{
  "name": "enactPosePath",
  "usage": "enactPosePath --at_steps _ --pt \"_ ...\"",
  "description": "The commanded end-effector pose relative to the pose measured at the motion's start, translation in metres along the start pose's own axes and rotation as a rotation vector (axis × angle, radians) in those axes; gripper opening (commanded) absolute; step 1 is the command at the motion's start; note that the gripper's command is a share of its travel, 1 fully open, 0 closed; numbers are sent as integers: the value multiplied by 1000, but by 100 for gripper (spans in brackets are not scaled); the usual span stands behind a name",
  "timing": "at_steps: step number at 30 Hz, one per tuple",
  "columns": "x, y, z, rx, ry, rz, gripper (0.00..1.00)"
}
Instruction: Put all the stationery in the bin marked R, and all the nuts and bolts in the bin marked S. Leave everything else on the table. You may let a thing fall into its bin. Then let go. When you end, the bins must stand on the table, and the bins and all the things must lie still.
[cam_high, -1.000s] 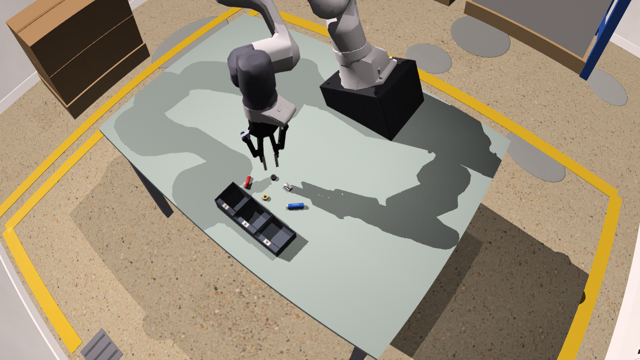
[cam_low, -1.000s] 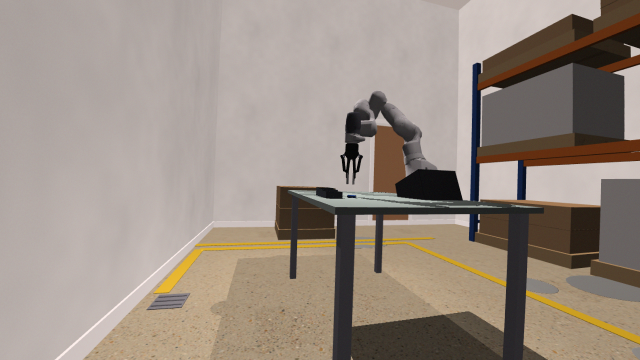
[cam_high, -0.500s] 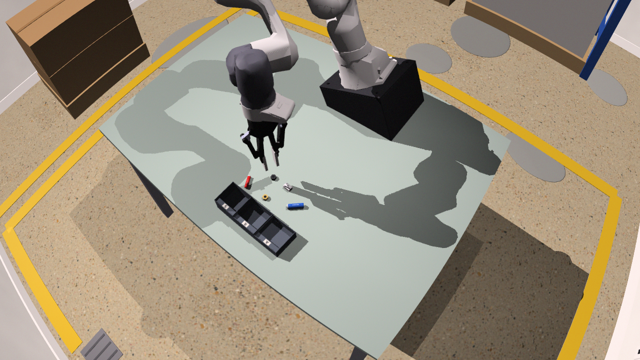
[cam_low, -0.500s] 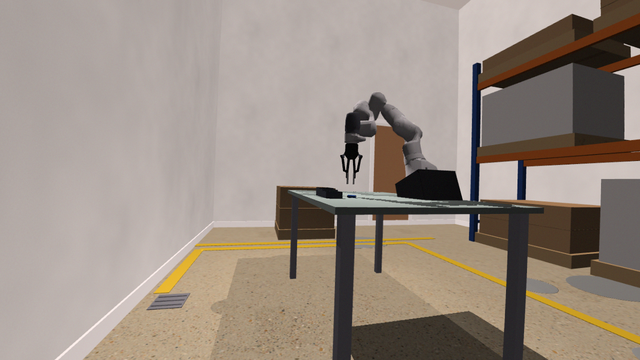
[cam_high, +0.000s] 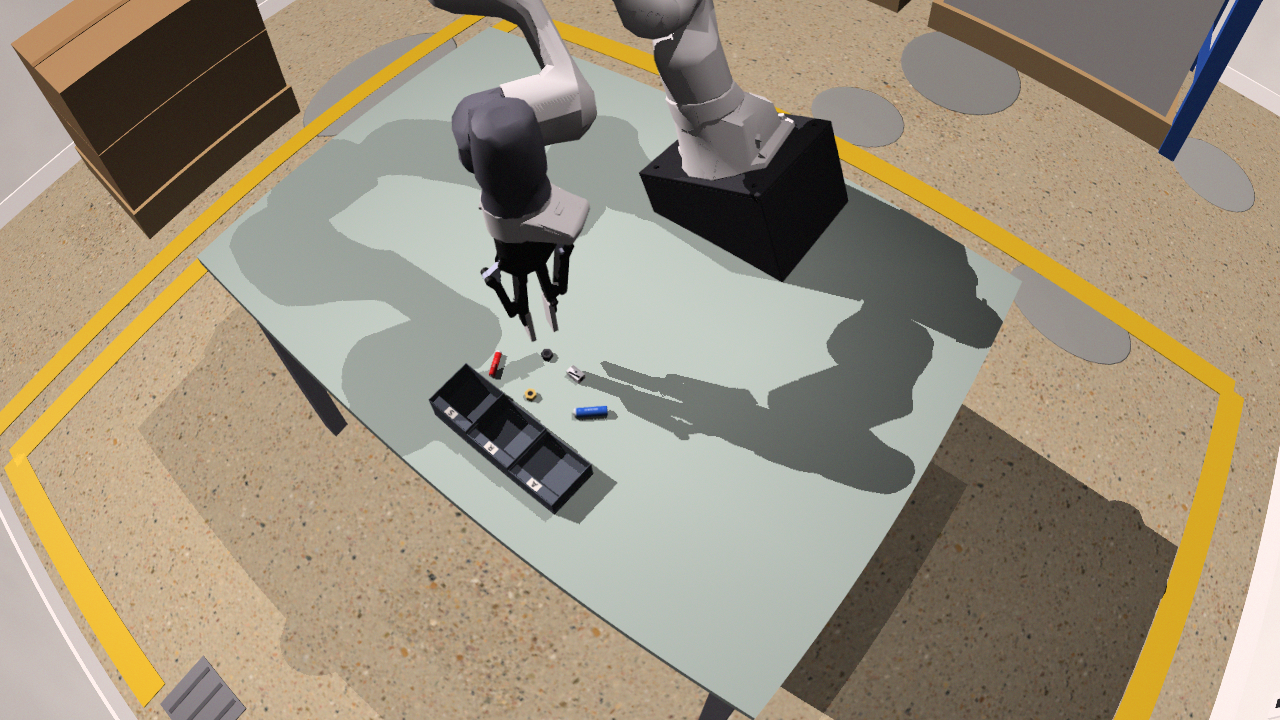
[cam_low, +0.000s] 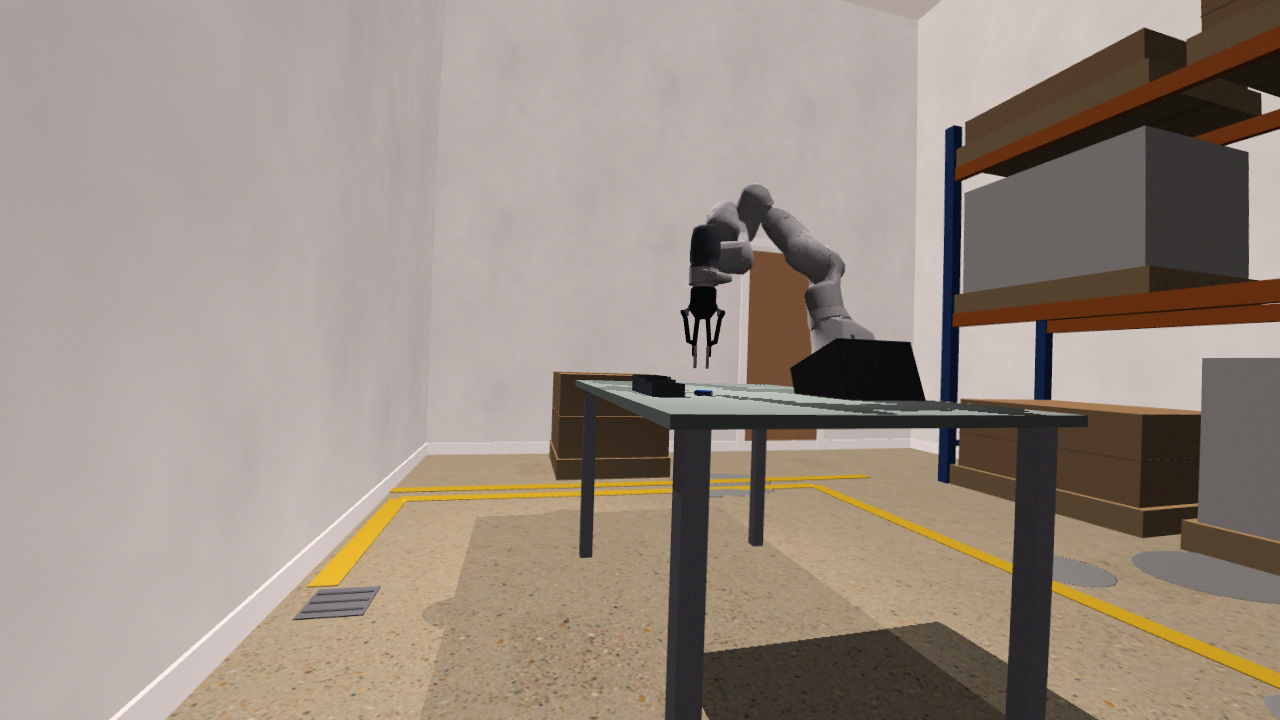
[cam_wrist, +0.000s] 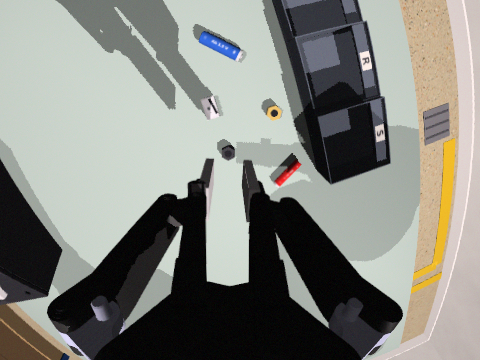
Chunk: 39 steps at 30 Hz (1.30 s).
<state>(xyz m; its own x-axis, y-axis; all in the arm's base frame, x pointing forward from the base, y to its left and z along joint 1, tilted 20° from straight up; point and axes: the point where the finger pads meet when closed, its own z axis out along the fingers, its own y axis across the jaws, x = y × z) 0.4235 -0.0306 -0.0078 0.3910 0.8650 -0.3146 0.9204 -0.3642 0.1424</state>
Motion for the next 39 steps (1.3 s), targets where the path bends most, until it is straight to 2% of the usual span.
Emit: enactPosePath --at_steps 1,13,26,39 --pt "0 -1 0 2 -1 -17 19" --pt "-1 -1 4 2 -1 -17 19" --pt "1 2 56 2 -1 -17 19" --pt "1 2 67 2 -1 -17 19"
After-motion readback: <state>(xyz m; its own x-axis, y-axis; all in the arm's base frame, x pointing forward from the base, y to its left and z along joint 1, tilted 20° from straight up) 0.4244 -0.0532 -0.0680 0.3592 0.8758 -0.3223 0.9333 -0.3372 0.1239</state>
